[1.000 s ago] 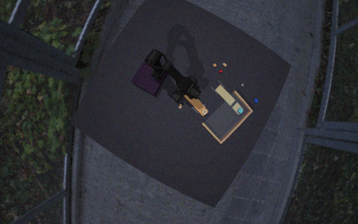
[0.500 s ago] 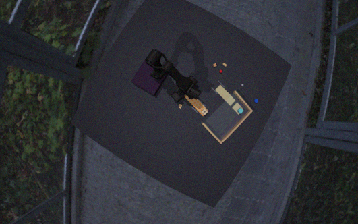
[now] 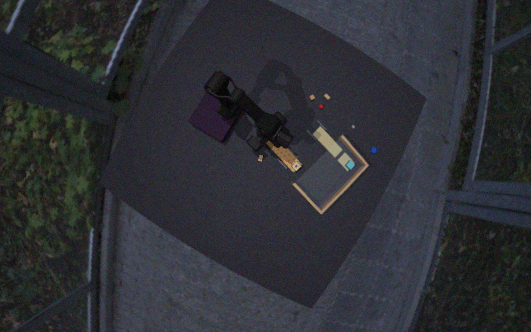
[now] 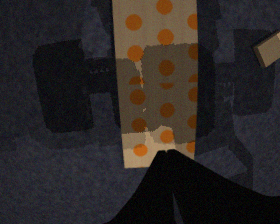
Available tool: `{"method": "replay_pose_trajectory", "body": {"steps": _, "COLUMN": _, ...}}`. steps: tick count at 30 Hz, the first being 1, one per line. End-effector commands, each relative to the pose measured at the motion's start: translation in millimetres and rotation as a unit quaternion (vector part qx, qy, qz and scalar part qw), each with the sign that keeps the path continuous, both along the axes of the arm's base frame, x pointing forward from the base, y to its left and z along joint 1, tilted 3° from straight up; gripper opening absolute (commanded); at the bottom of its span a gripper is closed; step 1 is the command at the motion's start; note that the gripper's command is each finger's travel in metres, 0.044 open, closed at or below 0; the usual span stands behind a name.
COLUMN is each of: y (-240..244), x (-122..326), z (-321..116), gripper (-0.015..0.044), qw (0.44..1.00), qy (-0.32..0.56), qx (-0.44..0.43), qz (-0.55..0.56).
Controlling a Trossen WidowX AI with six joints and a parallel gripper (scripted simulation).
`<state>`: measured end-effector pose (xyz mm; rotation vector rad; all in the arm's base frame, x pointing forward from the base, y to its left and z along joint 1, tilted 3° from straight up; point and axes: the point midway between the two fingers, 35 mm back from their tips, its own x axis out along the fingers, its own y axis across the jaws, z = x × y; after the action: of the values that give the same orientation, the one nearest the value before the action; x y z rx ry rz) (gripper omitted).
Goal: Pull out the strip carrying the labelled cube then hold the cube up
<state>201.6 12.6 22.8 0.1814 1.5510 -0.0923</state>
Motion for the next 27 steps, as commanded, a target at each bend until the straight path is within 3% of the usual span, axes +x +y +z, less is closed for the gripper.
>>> {"method": "replay_pose_trajectory", "body": {"steps": 1, "y": -1, "x": 6, "z": 4, "gripper": 0.0053, "qw": 1.0, "qy": 0.002, "qx": 0.001, "qz": -0.004}}
{"method": "replay_pose_trajectory", "body": {"steps": 16, "y": -14, "x": 61, "z": 10, "gripper": 0.044, "qw": 1.0, "qy": 0.0, "qx": 0.001, "qz": -0.016}}
{"method": "replay_pose_trajectory", "body": {"steps": 27, "y": -23, "x": 98, "z": 16, "gripper": 0.044, "qw": 1.0, "qy": -0.001, "qx": 0.0, "qz": -0.016}}
